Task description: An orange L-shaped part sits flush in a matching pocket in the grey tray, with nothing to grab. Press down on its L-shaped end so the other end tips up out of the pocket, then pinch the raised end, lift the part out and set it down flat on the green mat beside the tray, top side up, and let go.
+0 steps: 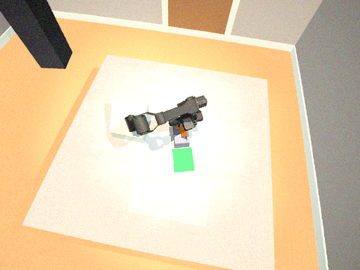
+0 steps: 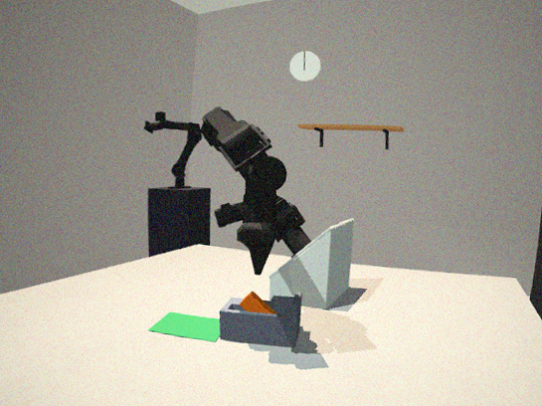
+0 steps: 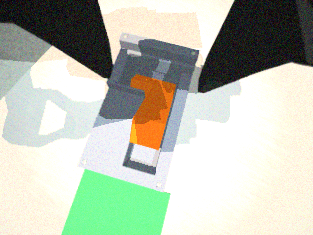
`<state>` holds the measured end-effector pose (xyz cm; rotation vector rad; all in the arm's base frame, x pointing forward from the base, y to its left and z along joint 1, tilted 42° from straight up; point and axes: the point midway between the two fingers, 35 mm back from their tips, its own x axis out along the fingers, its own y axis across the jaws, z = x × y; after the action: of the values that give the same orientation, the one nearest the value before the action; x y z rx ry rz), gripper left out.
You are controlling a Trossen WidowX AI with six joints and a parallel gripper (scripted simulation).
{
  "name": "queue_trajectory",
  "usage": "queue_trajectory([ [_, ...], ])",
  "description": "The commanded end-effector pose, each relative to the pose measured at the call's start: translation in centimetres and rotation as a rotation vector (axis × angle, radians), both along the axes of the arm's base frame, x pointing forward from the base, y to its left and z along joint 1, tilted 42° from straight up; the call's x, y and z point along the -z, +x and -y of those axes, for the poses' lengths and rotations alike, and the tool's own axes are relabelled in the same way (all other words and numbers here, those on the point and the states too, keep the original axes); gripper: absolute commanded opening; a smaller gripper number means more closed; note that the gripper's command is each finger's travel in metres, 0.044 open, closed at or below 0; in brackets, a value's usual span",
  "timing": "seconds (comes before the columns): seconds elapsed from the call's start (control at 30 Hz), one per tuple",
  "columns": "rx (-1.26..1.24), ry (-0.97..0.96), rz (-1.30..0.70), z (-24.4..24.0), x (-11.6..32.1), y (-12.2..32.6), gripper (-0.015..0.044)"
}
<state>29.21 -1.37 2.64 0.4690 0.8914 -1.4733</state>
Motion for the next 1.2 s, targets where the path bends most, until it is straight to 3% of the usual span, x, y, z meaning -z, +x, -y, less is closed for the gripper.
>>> queue_trajectory([
  [0.0, 0.085, -0.020, 0.075, 0.4, -0.4, 0.1, 0.0280],
  [1.17, 0.084, -0.023, 0.075, 4.8, 4.5, -0.7, 0.0280],
])
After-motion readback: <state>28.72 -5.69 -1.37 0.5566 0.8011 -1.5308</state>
